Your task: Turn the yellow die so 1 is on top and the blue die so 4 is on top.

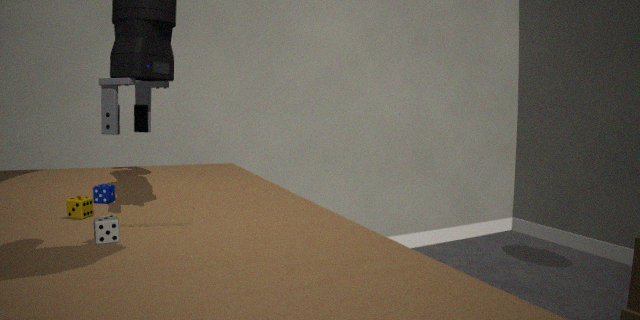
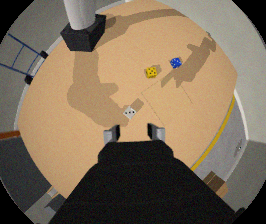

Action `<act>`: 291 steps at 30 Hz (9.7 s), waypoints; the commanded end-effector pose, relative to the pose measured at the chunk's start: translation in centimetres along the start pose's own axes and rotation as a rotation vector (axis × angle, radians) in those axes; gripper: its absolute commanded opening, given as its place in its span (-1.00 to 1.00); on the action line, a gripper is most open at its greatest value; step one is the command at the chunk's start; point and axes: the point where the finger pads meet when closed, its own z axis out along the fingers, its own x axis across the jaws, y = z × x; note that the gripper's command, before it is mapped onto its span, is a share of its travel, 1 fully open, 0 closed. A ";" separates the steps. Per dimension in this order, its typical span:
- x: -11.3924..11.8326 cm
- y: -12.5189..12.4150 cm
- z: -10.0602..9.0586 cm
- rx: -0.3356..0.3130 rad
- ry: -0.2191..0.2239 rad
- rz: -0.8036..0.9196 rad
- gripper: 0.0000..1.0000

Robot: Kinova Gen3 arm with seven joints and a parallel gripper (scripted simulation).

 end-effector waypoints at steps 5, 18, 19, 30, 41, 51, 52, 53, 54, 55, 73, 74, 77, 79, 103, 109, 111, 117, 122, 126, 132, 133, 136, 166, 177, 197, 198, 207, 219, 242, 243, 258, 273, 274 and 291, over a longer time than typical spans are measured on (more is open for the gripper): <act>-1.1 0.1 -0.3 -0.006 0.001 0.045 1.00; -1.1 0.1 -0.3 -0.006 0.001 0.045 1.00; -1.1 0.1 -0.3 -0.006 0.001 0.045 1.00; -1.1 0.1 1.2 -0.006 0.001 0.045 1.00; -1.0 0.1 7.2 -0.006 0.001 0.045 1.00; -1.0 0.1 9.6 -0.006 0.001 0.045 1.00; -1.0 0.1 9.6 -0.006 0.001 0.045 1.00; -1.0 0.1 9.7 -0.006 0.001 0.045 1.00; -1.0 0.1 9.7 -0.006 0.001 0.045 1.00; -1.0 0.1 9.7 -0.006 0.001 0.045 1.00; -1.0 0.1 9.7 -0.006 0.001 0.045 1.00; -1.0 0.1 9.7 -0.006 0.001 0.045 1.00; -1.0 0.1 9.7 -0.006 0.001 0.045 1.00; -1.0 0.1 9.7 -0.006 0.001 0.045 1.00; -0.6 -0.4 9.7 -0.006 0.001 0.045 1.00; 0.3 -2.0 9.7 -0.006 0.001 0.045 1.00; 0.7 -2.8 9.7 -0.006 0.001 0.045 1.00; 1.7 -4.5 9.7 -0.006 0.001 0.045 1.00; 3.0 -6.6 9.7 -0.006 0.001 0.045 1.00; 3.8 -8.1 9.7 -0.006 0.001 0.045 1.00; 4.5 -9.2 9.7 -0.006 0.001 0.045 1.00; 4.6 -9.5 9.7 -0.006 0.001 0.045 1.00; 5.1 -10.2 9.7 -0.006 0.001 0.045 1.00; 6.6 -12.9 9.7 -0.006 0.001 0.045 1.00; 6.6 -12.9 9.7 -0.006 0.001 0.045 1.00; 6.6 -12.9 9.7 -0.006 0.001 0.045 1.00; 6.6 -12.9 9.7 -0.006 0.001 0.045 1.00; 6.8 -13.0 9.7 -0.006 0.001 0.045 1.00; 8.5 -13.7 9.7 -0.006 0.001 0.045 1.00; 13.4 -16.1 9.8 -0.006 0.001 0.045 1.00; 13.6 -16.2 9.8 -0.006 0.001 0.045 1.00; 16.3 -17.4 9.8 -0.006 0.001 0.045 1.00; 16.9 -17.7 9.8 -0.006 0.001 0.045 1.00; 16.9 -17.7 9.8 -0.006 0.001 0.045 1.00; 16.9 -17.7 9.8 -0.006 0.001 0.045 1.00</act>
